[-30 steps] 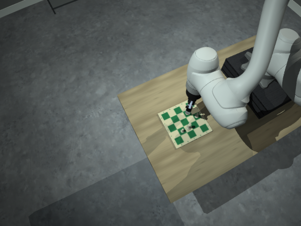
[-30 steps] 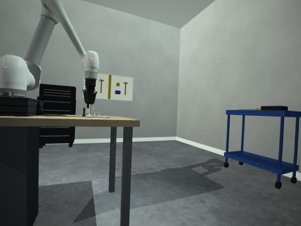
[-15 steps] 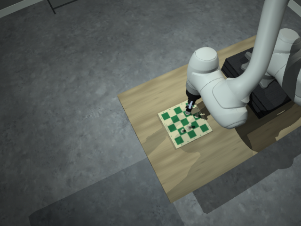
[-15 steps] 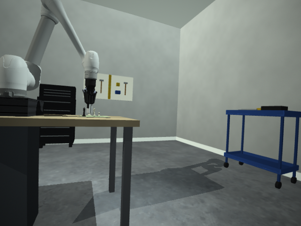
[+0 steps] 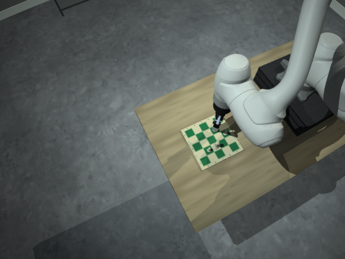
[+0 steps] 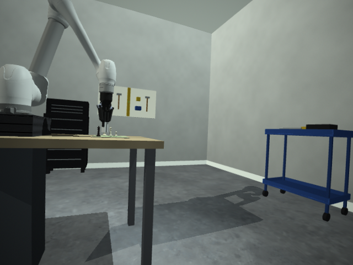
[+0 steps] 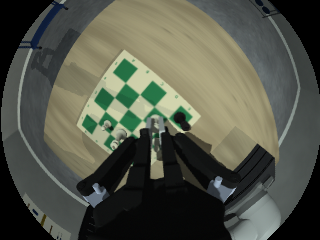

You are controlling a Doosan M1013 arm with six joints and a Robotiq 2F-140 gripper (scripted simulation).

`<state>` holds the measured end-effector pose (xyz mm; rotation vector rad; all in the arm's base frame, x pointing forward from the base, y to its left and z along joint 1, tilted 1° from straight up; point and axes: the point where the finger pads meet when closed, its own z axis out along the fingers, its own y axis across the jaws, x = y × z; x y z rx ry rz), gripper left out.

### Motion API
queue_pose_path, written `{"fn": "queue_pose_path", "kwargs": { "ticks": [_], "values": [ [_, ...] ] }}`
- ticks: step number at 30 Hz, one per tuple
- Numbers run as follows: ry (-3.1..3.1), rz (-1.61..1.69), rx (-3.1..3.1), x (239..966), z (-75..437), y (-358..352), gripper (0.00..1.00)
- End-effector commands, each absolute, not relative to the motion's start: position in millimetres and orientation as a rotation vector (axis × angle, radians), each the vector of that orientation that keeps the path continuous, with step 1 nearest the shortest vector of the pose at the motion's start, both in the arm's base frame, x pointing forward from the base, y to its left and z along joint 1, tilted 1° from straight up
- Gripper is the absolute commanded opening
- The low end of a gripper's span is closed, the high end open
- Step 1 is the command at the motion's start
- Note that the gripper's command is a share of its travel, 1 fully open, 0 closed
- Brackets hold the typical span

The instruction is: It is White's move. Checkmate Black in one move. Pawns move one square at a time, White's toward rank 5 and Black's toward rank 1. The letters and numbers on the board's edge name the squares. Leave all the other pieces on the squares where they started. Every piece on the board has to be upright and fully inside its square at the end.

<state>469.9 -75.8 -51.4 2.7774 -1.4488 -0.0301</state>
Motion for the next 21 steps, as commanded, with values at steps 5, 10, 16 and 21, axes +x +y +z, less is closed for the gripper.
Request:
{"fn": "queue_pose_path", "kwargs": {
  "ticks": [5,10,16,21],
  "values": [
    [-1.449,-0.03,2.778,469.9,-51.4,-75.7,0.0],
    [-1.449,-0.03,2.778,469.9,-51.9,-75.7,0.0],
    [-1.449,-0.03,2.778,469.8,-53.6,-75.7,0.0],
    [-1.449,-0.03,2.778,469.8,-54.8,-75.7,0.0]
  ]
}}
